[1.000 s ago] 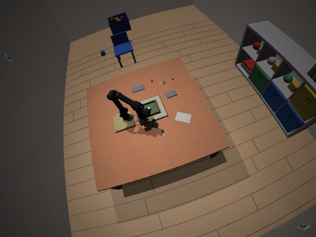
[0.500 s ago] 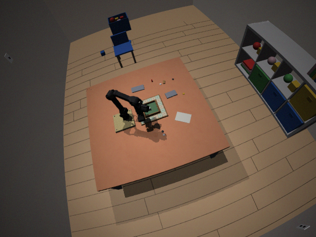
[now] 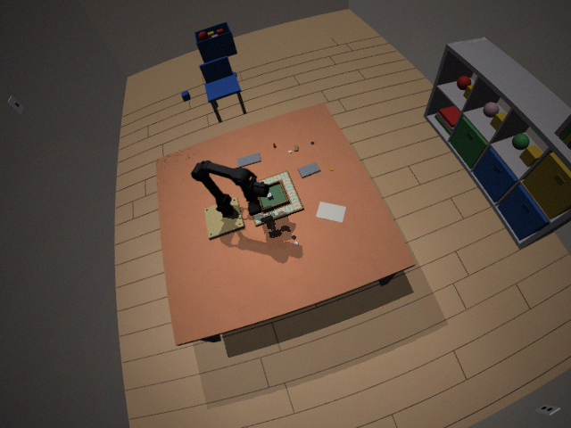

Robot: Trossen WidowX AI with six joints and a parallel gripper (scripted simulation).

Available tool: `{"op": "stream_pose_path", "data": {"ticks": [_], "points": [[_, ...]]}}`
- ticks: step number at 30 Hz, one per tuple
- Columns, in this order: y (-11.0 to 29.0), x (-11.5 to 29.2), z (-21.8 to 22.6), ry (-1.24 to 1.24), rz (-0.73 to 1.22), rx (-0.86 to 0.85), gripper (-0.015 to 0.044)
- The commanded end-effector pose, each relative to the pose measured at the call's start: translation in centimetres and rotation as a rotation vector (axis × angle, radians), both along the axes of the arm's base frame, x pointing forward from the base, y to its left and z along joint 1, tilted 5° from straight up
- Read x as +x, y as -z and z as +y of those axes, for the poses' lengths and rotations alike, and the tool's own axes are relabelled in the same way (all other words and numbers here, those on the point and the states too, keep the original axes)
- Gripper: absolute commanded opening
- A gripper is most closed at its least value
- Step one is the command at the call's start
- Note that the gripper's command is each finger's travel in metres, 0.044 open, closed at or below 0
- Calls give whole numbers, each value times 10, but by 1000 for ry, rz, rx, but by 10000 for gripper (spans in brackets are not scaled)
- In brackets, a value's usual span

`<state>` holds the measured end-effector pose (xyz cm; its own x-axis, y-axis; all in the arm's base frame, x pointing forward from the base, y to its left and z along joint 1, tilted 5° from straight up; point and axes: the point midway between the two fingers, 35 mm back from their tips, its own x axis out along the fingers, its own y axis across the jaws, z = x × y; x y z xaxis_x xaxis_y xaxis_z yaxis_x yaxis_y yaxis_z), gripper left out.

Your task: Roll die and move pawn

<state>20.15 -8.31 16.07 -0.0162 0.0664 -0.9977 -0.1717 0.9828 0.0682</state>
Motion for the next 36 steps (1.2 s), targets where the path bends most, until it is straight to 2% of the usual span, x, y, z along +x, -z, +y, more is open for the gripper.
{"op": "stream_pose_path", "data": {"ticks": [1,13,36], "points": [[3,20,1,0,6,-1,0],[16,81,17,10,-1,3,0],[65,185,84,0,-9,9,0]]}}
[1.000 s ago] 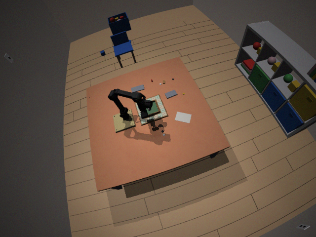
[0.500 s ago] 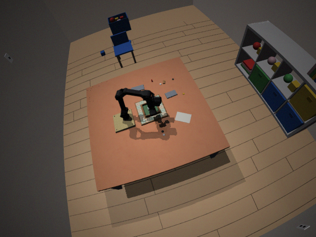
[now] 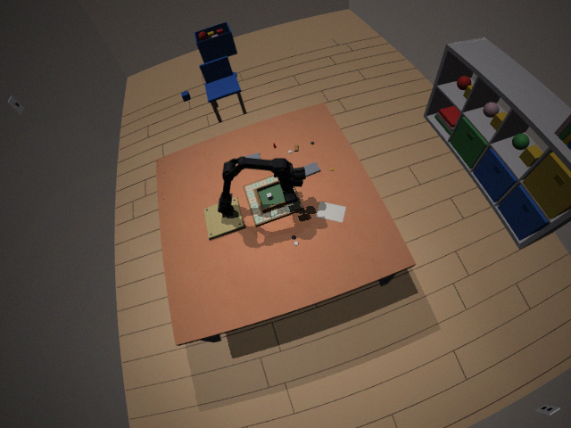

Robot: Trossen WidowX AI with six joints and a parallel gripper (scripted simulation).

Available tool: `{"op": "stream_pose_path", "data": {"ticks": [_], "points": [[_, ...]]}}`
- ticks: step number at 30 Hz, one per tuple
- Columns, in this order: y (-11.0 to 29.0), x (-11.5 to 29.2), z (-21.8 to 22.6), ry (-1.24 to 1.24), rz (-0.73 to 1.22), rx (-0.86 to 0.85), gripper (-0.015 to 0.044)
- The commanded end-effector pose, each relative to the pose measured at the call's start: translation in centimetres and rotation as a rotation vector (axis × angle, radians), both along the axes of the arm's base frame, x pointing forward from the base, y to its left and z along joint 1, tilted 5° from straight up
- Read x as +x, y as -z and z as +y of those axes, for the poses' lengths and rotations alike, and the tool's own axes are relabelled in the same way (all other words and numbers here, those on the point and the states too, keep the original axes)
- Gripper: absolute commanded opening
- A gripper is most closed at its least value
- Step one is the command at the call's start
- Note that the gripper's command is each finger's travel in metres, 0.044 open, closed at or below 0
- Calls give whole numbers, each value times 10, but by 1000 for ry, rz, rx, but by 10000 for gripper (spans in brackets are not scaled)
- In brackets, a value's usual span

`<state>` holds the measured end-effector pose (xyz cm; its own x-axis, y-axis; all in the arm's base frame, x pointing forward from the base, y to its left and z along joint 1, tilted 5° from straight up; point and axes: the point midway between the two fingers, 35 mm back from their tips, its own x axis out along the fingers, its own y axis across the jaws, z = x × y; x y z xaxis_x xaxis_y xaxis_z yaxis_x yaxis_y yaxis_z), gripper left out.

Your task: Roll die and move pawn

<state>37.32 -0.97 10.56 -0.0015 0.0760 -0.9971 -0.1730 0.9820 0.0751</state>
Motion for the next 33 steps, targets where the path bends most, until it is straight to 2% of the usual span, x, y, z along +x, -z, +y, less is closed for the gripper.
{"op": "stream_pose_path", "data": {"ticks": [1,9,17,33], "points": [[13,17,14,0,6,-1,0],[21,22,19,0,7,-1,0],[51,22,22,0,7,-1,0],[65,22,23,0,7,-1,0]]}}
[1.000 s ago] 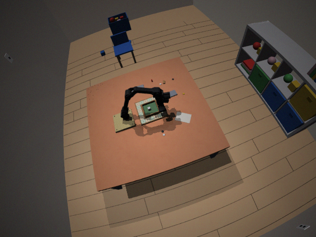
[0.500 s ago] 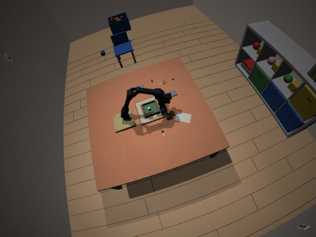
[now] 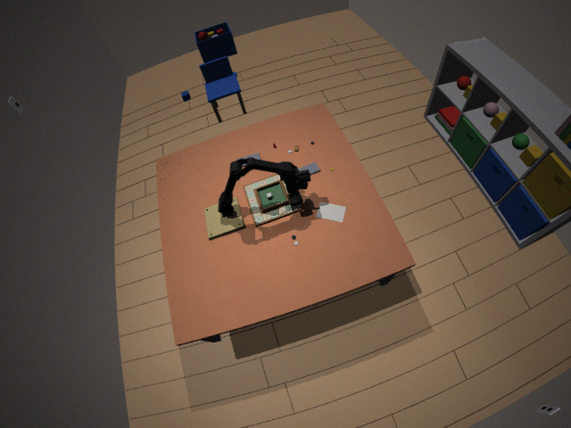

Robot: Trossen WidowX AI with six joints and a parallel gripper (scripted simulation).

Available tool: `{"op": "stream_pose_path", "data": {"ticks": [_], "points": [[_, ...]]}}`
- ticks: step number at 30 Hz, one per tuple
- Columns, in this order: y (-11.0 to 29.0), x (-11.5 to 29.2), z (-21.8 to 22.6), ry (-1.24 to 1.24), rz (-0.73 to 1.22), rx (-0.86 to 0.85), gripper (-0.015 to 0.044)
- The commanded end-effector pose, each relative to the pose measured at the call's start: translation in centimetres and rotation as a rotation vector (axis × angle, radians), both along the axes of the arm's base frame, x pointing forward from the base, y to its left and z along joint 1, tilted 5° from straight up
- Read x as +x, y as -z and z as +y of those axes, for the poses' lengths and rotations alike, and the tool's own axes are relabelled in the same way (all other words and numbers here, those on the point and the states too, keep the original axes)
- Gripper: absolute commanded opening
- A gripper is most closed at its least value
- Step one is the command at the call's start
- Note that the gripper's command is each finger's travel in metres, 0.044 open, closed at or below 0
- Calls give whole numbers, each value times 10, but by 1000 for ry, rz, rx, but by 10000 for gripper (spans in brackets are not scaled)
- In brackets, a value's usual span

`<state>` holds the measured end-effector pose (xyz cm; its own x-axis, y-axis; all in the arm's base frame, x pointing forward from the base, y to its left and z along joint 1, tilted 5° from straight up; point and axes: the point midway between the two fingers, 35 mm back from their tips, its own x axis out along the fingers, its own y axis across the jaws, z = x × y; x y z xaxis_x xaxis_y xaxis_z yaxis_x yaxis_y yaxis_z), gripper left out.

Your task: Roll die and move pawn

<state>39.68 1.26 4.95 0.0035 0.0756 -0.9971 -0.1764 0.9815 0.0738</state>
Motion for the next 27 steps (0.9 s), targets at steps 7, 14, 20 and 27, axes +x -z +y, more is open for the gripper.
{"op": "stream_pose_path", "data": {"ticks": [7,14,20,27], "points": [[6,-1,0,0,2,0,53],[6,-1,0,0,2,0,236],[-41,0,-3,3,12,-1,394],[-52,-7,-3,2,13,-1,440]]}}
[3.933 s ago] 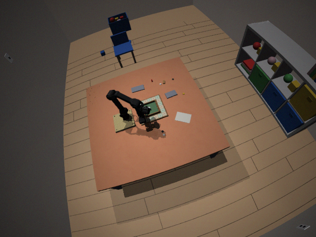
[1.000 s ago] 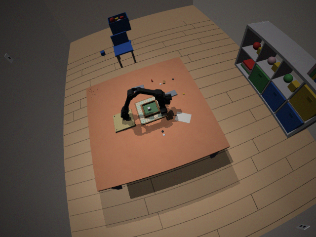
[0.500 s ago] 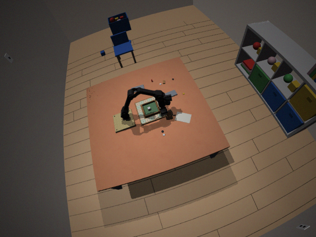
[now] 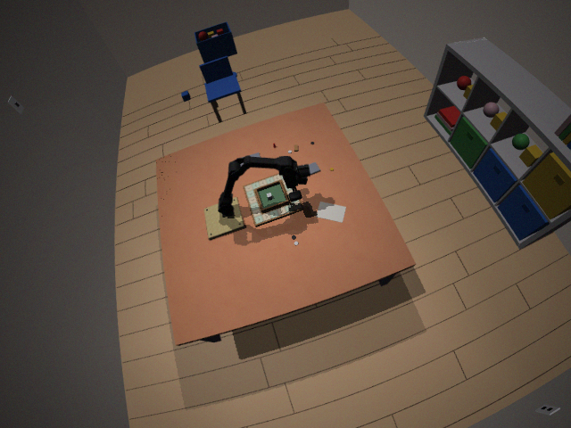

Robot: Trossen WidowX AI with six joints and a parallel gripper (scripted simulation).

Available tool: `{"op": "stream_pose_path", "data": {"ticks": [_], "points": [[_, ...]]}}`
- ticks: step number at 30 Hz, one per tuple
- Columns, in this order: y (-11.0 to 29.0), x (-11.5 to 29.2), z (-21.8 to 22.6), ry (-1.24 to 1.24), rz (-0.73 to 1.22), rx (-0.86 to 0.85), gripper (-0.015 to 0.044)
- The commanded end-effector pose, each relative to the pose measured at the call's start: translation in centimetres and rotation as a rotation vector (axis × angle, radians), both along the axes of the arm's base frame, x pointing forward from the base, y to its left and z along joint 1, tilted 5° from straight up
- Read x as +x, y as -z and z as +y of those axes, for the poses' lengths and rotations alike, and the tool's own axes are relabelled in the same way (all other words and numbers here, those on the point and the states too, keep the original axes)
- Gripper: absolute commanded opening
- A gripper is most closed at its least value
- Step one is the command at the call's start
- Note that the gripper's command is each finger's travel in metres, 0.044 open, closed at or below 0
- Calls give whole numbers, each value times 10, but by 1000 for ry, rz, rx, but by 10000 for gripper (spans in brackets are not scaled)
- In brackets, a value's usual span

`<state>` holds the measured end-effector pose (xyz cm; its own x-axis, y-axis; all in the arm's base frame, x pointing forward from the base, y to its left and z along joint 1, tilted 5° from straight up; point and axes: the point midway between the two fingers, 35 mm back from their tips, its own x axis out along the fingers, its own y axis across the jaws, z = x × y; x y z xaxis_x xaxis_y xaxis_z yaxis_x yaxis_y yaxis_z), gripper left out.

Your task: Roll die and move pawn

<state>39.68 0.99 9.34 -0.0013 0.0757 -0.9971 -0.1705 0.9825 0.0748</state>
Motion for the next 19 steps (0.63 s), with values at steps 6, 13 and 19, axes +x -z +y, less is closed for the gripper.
{"op": "stream_pose_path", "data": {"ticks": [6,13,19], "points": [[-52,-77,5,-16,12,-1,440],[-78,-168,9,-30,18,0,440],[-74,-127,7,-26,1,0,440]]}}
